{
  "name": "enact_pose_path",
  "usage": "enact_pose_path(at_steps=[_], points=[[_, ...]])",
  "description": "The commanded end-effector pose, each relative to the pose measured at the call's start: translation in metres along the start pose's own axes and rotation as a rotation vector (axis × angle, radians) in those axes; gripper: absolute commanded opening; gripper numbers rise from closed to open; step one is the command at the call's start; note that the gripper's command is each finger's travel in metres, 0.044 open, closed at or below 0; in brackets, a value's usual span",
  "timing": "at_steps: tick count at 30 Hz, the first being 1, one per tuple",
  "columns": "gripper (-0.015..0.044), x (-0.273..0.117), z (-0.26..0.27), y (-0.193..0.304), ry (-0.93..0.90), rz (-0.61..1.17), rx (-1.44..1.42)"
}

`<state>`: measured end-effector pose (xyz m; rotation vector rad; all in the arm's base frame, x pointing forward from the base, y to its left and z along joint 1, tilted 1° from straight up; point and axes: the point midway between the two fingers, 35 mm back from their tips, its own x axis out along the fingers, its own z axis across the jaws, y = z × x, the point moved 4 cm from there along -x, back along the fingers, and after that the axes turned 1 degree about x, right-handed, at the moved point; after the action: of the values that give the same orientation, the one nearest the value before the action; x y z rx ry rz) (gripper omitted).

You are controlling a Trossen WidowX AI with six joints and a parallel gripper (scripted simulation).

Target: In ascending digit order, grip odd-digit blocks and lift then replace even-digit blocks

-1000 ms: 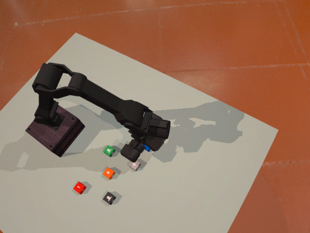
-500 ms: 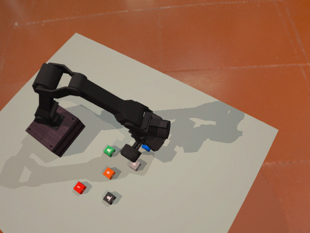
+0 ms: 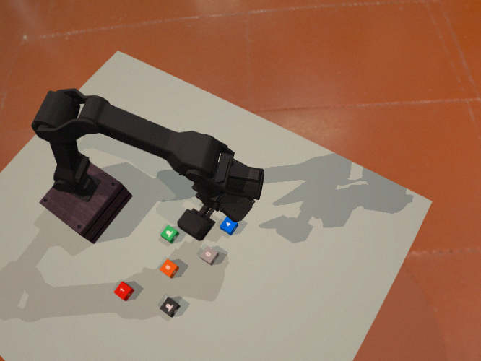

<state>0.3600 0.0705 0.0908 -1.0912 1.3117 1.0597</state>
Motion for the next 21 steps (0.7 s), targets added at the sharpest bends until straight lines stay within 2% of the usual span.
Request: enact_pose_path(at_steps=[1,4,12,21], points=[[0.0190,-0.036,0.000,0.000,-0.014,-0.034,0.006],[0.0120,-0.036,0.000,0.000,-0.014,-0.034,0.006],[0.0120,-0.036,-0.002,0.001,-0.014,-0.034,0.006],[0.0120,-0.036,-0.082,0.073,-0.008,-0.029,0.006]])
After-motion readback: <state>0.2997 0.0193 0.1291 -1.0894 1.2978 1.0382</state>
